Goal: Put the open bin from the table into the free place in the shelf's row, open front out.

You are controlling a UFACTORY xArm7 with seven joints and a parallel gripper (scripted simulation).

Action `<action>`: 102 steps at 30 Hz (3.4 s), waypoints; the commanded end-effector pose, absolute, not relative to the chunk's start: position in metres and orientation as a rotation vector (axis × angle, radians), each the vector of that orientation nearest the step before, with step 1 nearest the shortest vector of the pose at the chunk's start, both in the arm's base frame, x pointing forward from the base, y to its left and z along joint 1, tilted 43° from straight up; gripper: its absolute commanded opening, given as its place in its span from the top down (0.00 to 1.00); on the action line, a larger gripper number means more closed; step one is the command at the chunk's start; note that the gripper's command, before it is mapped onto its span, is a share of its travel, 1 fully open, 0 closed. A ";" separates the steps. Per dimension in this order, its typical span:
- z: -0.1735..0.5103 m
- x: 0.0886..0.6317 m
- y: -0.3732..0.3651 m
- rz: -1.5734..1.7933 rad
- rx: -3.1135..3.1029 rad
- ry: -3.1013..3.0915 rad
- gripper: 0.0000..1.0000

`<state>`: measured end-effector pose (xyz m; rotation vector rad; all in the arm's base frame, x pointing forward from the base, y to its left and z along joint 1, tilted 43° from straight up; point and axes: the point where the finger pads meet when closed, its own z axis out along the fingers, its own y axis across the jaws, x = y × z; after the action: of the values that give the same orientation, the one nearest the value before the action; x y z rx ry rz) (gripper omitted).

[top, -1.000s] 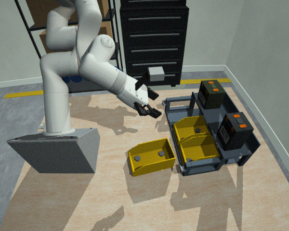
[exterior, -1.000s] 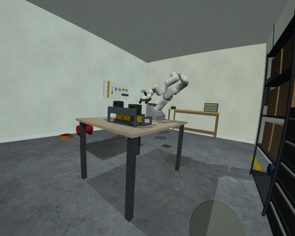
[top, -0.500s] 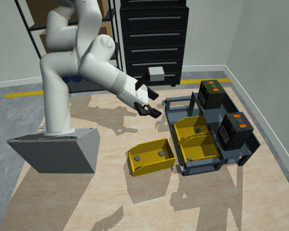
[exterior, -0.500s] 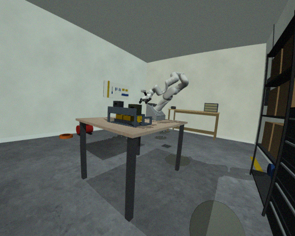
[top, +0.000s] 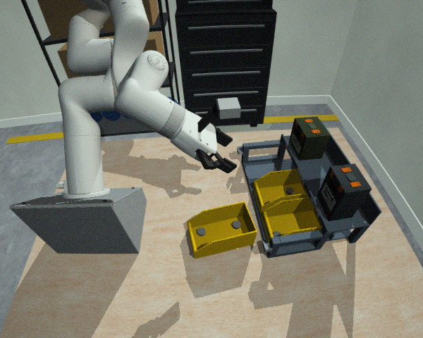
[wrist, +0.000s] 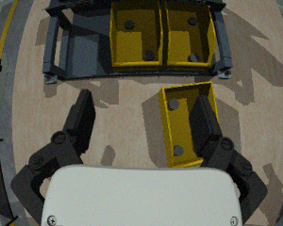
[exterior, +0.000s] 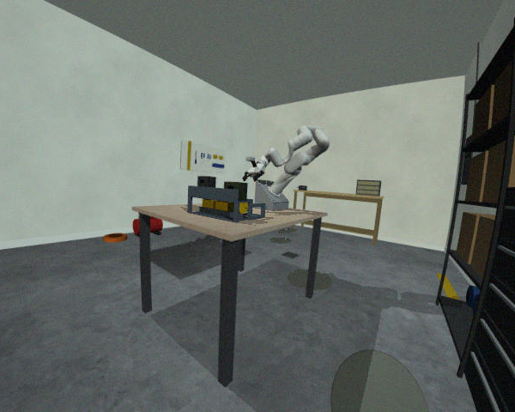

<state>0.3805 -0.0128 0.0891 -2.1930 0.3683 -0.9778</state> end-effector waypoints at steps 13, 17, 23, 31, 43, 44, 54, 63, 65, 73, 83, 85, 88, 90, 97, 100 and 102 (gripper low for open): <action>0.086 0.379 -0.003 -1.200 -2.060 0.424 0.00; 0.086 0.379 -0.003 -1.200 -2.060 0.424 0.00; 0.085 0.379 -0.002 -1.200 -2.060 0.424 0.00; 0.085 0.379 -0.002 -1.200 -2.060 0.424 0.00; 0.085 0.378 -0.001 -1.200 -2.060 0.424 0.00; 0.085 0.378 -0.001 -1.200 -2.060 0.424 0.00; 0.088 0.380 -0.008 -1.072 -2.141 0.392 0.00; 0.084 0.378 0.000 -1.200 -2.060 0.424 0.00; 0.084 0.378 0.000 -1.200 -2.060 0.424 0.00; 0.085 0.378 -0.002 -1.158 -2.087 0.413 0.00; 0.084 0.378 0.001 -1.200 -2.060 0.424 0.00; 0.084 0.378 0.001 -1.200 -2.060 0.424 0.00; 0.087 0.380 -0.008 -1.074 -2.140 0.392 0.00; 0.085 0.378 -0.001 -1.159 -2.087 0.413 0.00; 0.083 0.377 0.002 -1.200 -2.060 0.424 0.00; 0.083 0.377 0.002 -1.200 -2.060 0.424 0.00; 0.083 0.377 0.002 -1.200 -2.060 0.424 0.00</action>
<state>0.3807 -0.0127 0.0892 -2.1902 0.3683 -0.9850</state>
